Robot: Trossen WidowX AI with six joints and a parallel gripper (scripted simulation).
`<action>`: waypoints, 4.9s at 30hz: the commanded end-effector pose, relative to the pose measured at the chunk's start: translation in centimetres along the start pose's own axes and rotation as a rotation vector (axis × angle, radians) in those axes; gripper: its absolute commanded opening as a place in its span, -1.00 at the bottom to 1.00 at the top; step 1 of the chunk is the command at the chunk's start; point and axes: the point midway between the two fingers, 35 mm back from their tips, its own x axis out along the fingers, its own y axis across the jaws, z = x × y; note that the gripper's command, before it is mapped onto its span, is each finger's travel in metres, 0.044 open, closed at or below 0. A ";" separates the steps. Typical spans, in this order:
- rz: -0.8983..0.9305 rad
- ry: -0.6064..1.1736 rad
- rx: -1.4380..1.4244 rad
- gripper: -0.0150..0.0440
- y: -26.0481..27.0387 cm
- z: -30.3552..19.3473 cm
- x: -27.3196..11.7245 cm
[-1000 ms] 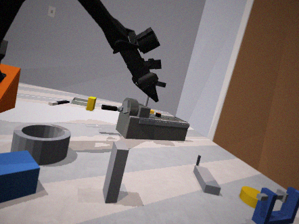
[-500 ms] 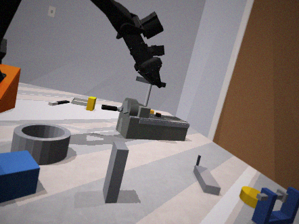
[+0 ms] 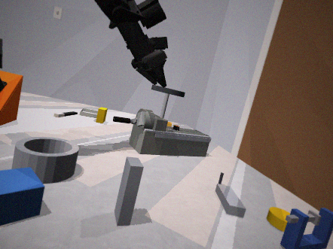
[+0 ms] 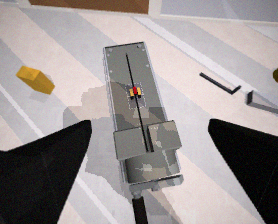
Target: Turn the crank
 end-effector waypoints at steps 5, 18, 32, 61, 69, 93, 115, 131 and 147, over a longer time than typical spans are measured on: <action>0.065 -0.007 -0.088 1.00 0.4 -3.4 -2.6; 0.110 -0.016 -0.146 1.00 0.7 -7.1 -2.9; 0.105 -0.017 -0.148 1.00 0.4 -11.8 1.6; 0.105 -0.016 -0.149 1.00 0.3 -14.7 4.8; 0.104 -0.017 -0.150 1.00 0.2 -15.6 5.6; 0.103 -0.017 -0.150 -0.49 0.2 -16.0 5.9; 0.103 -0.017 -0.150 -0.49 -0.1 -16.4 6.4; 0.102 -0.017 -0.151 -0.49 -0.7 -16.8 6.9; 0.102 -0.017 -0.151 -0.49 -1.3 -17.1 7.4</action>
